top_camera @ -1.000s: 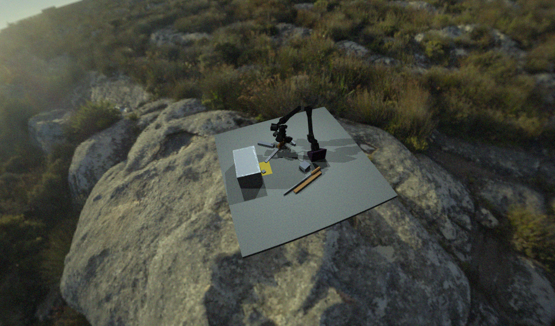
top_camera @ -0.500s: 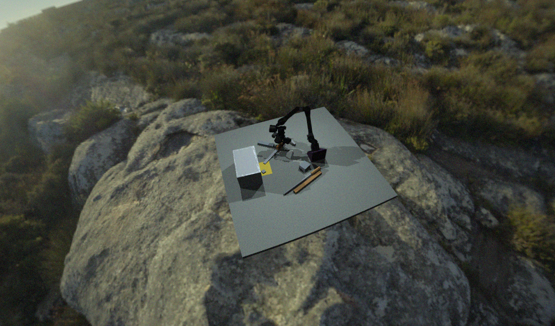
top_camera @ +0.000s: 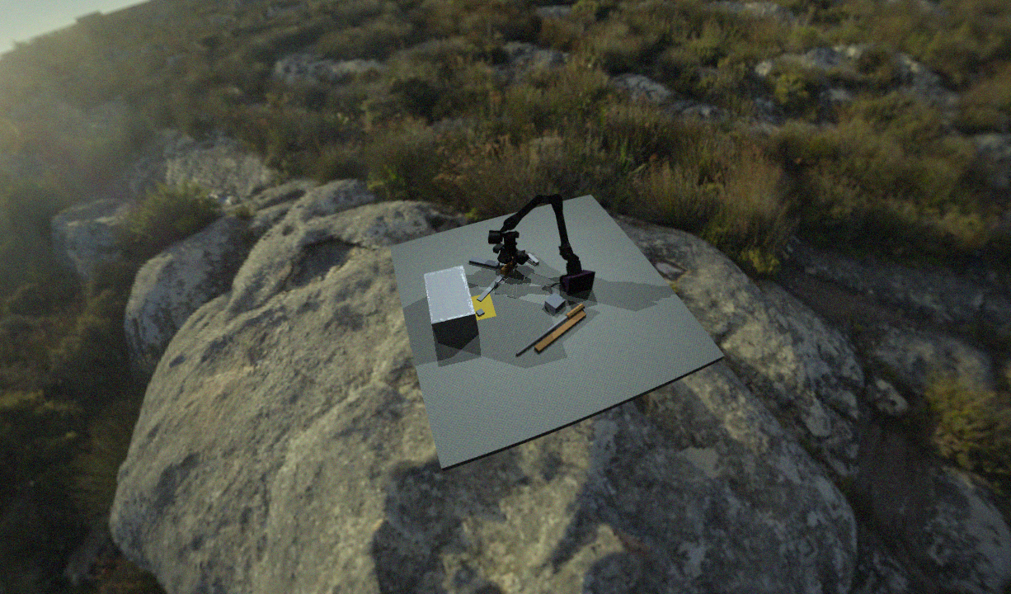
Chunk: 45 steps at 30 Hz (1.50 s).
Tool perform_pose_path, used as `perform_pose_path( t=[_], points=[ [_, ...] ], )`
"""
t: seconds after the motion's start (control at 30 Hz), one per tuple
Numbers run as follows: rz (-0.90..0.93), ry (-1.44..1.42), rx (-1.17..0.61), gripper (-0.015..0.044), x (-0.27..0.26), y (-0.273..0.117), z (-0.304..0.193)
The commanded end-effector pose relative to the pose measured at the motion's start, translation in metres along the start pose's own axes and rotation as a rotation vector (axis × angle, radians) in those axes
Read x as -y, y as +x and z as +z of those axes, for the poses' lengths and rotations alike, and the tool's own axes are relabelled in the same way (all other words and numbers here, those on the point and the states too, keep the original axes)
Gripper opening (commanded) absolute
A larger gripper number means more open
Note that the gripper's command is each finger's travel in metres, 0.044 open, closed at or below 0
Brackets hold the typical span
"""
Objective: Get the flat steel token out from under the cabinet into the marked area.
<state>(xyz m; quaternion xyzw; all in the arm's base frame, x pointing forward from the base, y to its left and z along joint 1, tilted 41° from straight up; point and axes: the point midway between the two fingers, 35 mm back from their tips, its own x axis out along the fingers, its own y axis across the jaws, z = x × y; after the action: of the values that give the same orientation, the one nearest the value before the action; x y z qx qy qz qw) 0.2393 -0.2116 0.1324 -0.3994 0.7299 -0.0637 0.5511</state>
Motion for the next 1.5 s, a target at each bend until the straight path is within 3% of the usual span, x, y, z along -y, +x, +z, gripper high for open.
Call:
perform_pose_path(
  t=[0.0,0.43,0.67,0.87,0.97,1.47],
  points=[
    [-0.005,0.004,0.004,0.0000,0.002,-0.002,0.008],
    [-0.005,0.004,0.004,0.0000,0.002,-0.002,0.020],
    [-0.001,-0.001,0.000,0.0184,0.000,0.000,0.017],
    [0.000,-0.002,0.001,0.0200,0.000,0.000,0.017],
    [-0.005,-0.002,0.004,0.0270,0.000,0.000,0.017],
    [-0.006,-0.001,0.004,0.0270,0.000,0.004,0.016]
  ],
)
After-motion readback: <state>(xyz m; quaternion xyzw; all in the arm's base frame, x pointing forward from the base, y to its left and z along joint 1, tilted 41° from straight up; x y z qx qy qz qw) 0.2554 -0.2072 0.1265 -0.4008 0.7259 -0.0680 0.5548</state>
